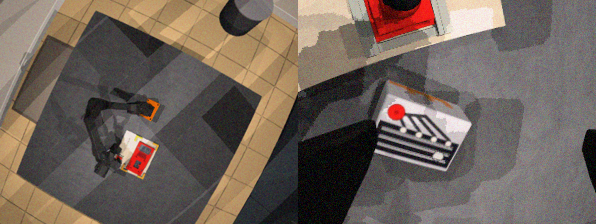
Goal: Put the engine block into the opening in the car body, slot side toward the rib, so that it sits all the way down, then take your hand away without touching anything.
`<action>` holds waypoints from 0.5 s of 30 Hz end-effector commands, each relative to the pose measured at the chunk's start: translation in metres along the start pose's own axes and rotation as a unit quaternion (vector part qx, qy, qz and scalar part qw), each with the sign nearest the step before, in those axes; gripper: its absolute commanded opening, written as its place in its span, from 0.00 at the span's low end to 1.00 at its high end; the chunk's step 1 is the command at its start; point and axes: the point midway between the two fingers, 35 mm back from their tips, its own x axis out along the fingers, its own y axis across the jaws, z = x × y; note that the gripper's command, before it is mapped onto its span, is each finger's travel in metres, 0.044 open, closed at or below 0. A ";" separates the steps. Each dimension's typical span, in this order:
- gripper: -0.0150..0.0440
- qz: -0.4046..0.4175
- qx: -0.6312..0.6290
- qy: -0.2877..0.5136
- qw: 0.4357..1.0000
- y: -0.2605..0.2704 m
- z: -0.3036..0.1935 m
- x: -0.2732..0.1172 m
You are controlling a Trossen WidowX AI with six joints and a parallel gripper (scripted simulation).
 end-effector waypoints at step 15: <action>1.00 0.072 -0.279 -0.038 0.957 0.002 -0.011 -0.014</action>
